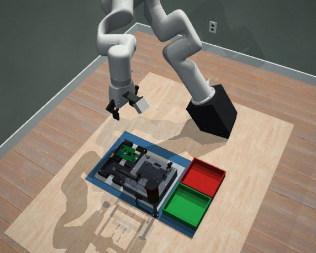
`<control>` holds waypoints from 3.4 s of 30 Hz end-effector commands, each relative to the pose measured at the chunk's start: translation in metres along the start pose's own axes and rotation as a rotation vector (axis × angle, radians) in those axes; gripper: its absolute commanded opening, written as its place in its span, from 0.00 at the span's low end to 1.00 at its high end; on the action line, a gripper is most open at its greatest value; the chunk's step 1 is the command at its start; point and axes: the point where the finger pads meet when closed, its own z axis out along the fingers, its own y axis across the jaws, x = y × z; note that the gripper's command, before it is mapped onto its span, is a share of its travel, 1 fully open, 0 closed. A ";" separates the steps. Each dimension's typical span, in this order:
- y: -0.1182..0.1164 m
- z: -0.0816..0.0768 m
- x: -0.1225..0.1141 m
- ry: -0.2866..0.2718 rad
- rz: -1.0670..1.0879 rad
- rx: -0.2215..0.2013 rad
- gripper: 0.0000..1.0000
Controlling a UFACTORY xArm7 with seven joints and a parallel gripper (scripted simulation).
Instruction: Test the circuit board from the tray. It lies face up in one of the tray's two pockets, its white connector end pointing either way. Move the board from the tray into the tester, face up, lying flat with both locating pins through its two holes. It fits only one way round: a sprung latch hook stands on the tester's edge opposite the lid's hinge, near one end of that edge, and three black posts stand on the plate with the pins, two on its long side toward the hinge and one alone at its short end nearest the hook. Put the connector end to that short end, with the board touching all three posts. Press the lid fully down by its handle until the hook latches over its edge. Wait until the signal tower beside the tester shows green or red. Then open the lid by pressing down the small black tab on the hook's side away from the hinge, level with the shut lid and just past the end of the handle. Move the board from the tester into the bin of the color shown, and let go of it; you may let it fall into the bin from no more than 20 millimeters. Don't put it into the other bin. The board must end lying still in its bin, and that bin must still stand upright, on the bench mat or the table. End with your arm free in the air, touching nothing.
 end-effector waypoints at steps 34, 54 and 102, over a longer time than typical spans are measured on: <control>-0.004 0.013 -0.025 0.028 -0.103 0.037 1.00; -0.005 0.016 -0.030 0.035 -0.124 0.045 1.00; -0.006 0.019 -0.035 0.042 -0.145 0.053 1.00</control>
